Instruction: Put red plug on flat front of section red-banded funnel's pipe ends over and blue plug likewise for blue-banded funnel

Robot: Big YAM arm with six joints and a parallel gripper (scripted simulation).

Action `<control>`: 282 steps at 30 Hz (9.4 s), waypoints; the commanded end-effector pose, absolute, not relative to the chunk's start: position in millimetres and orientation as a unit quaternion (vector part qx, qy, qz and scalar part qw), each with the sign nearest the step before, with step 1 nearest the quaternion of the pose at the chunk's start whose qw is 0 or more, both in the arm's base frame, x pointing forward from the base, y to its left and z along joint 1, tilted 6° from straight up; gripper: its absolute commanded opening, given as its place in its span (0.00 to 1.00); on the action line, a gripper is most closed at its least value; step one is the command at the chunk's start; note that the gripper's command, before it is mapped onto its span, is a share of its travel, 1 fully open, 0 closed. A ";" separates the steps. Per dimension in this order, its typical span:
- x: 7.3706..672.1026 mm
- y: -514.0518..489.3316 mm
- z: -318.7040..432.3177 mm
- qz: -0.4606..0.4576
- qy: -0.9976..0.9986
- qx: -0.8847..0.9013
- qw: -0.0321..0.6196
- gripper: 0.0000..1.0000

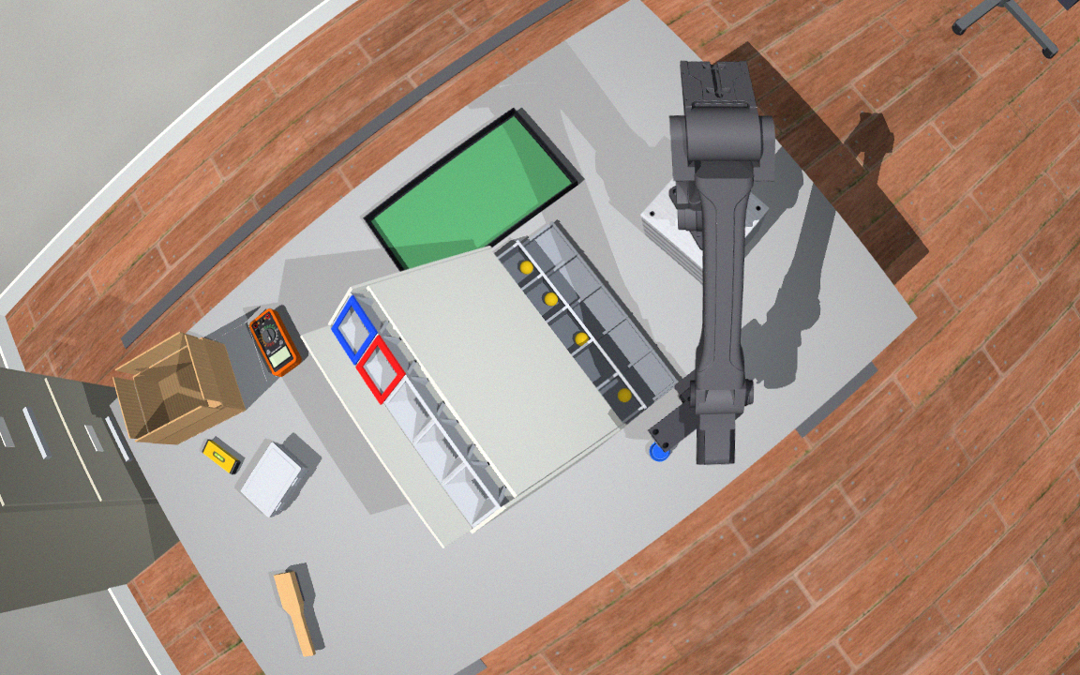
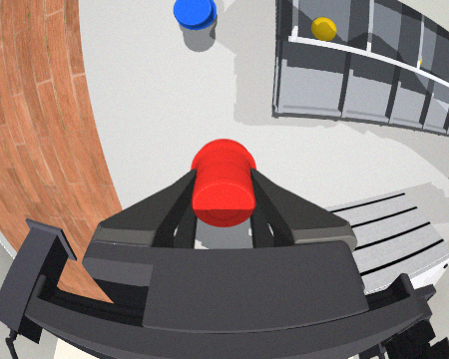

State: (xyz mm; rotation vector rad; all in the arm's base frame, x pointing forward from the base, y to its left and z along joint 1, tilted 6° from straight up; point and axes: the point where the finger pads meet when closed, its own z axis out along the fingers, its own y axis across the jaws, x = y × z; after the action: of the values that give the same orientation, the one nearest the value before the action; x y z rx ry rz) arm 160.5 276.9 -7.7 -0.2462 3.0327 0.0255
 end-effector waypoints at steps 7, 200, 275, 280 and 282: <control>196.0 183.4 2.4 0.009 0.995 -0.082 0.051 0.00; 215.8 112.2 13.5 0.020 0.995 -0.071 0.071 0.59; 221.9 115.9 18.0 0.007 0.997 -0.070 0.041 0.59; 224.4 117.6 19.4 0.006 0.997 -0.070 0.039 0.59; 225.4 118.3 20.0 0.006 0.997 -0.070 0.038 0.59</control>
State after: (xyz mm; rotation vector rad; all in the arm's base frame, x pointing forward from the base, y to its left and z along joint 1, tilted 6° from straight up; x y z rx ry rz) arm 208.1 106.2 8.5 -0.2185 3.0822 0.0042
